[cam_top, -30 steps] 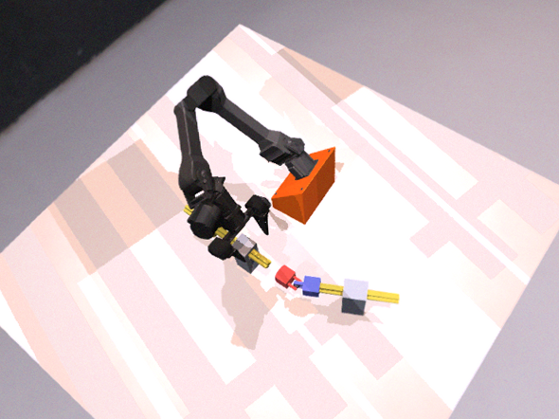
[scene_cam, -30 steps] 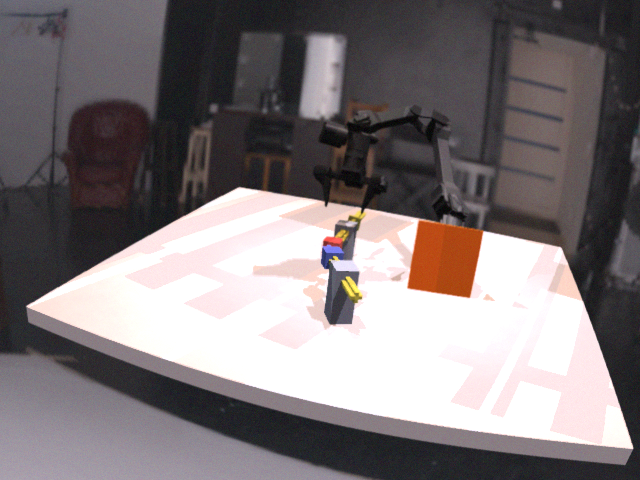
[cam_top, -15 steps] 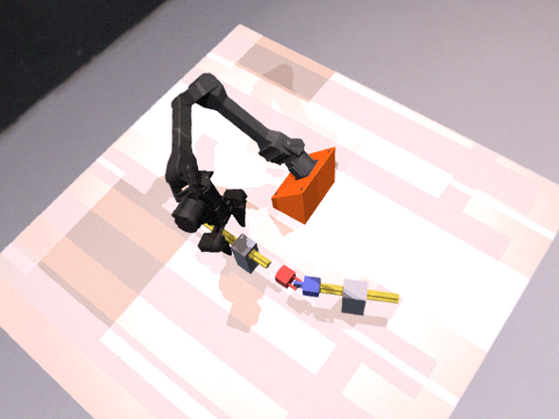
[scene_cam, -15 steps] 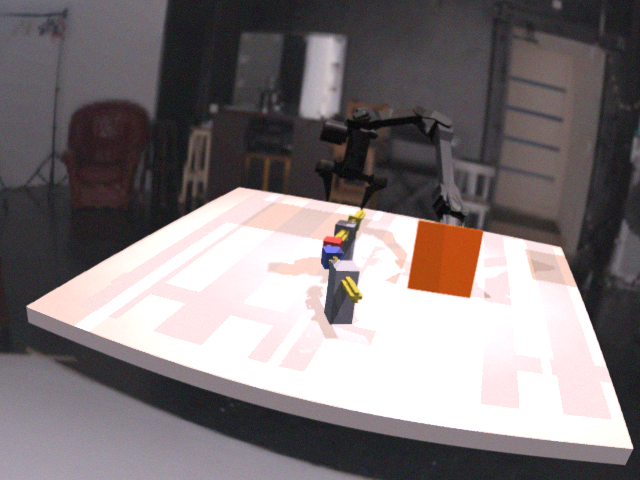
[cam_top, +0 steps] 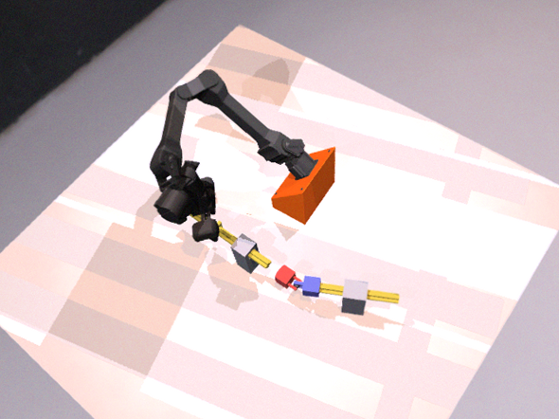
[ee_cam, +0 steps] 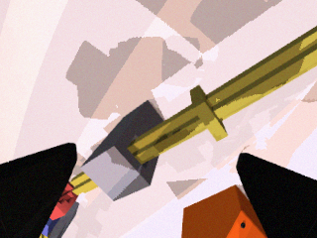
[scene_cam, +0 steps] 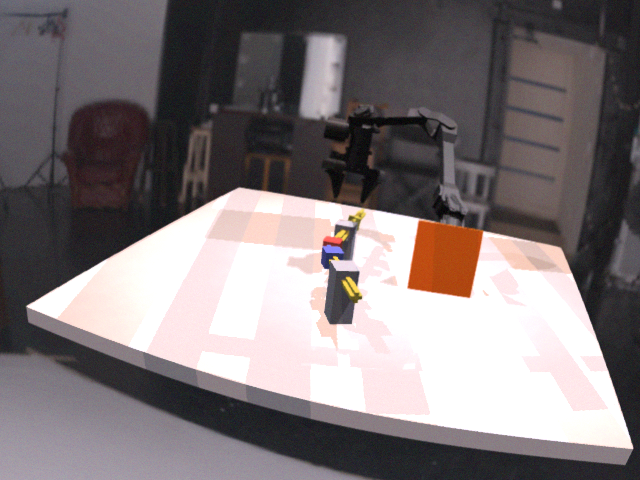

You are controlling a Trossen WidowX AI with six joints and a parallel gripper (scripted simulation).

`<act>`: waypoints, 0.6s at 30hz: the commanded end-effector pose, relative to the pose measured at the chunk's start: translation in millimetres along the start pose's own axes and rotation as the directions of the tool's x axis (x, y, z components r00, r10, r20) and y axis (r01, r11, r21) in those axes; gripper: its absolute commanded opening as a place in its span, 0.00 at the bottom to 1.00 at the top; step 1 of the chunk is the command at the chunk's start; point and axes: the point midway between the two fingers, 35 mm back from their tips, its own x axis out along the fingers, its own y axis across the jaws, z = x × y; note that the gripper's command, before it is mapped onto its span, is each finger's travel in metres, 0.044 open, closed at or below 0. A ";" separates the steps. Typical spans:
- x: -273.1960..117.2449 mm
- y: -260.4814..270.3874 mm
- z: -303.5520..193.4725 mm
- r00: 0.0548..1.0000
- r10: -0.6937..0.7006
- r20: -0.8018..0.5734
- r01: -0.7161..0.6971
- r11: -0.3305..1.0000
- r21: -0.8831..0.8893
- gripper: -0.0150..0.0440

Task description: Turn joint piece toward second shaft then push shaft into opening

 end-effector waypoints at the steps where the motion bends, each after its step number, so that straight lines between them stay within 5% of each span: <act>1: -3.4 -13.2 10.8 0.999 -0.033 0.023 0.035 0.994 -0.102 1.00; 18: -27.3 -78.2 53.1 0.975 -0.186 0.125 0.224 0.776 -0.590 1.00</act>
